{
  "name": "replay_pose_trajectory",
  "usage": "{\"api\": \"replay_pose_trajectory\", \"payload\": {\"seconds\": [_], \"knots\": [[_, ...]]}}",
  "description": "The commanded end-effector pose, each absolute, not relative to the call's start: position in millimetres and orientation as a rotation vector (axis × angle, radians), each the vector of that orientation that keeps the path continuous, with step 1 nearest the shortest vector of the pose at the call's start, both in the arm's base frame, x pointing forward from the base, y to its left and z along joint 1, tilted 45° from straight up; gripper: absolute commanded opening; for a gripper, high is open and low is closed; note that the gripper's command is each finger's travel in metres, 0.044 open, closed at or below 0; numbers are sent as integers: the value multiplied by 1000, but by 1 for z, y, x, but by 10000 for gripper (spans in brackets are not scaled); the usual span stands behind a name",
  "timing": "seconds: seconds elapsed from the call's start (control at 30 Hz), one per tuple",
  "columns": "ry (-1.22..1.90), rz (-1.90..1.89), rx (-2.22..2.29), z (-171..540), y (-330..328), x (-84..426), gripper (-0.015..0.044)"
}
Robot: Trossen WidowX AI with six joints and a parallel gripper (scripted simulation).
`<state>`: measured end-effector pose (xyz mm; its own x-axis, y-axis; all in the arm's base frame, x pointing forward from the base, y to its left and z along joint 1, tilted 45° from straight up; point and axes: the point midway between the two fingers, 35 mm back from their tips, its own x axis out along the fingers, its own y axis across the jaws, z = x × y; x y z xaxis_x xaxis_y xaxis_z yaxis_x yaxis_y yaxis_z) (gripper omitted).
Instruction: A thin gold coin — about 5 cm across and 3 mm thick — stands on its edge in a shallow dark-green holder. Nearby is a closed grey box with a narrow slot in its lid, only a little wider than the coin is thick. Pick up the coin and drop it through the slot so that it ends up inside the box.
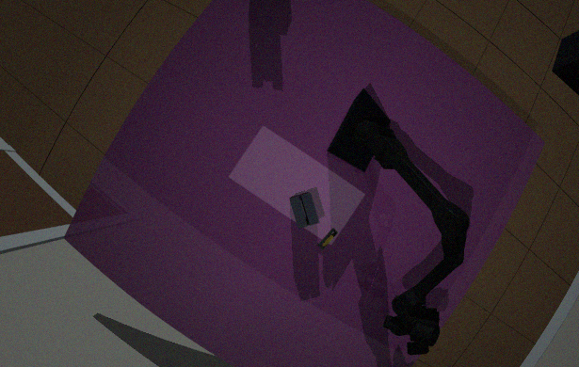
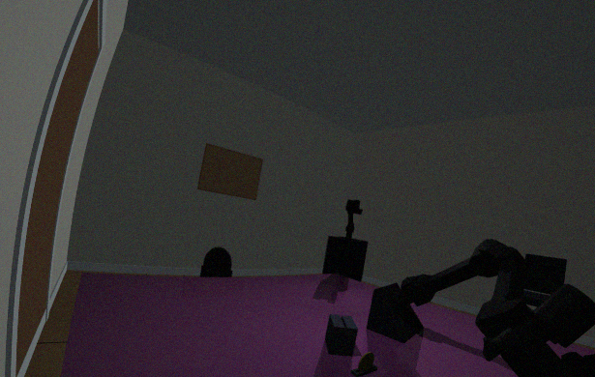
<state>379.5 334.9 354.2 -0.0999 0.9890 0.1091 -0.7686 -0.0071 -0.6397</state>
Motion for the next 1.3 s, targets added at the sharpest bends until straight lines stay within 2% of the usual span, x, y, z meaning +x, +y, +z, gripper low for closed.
{"api": "replay_pose_trajectory", "payload": {"seconds": [0.0,0.3,0.6,0.9,1.27], "knots": [[-271,1458,-295,311,292,426,161],[157,1297,-113,252,232,457,161],[564,1096,92,191,165,457,161],[962,865,324,142,101,421,161],[1406,584,629,112,44,346,161]]}}
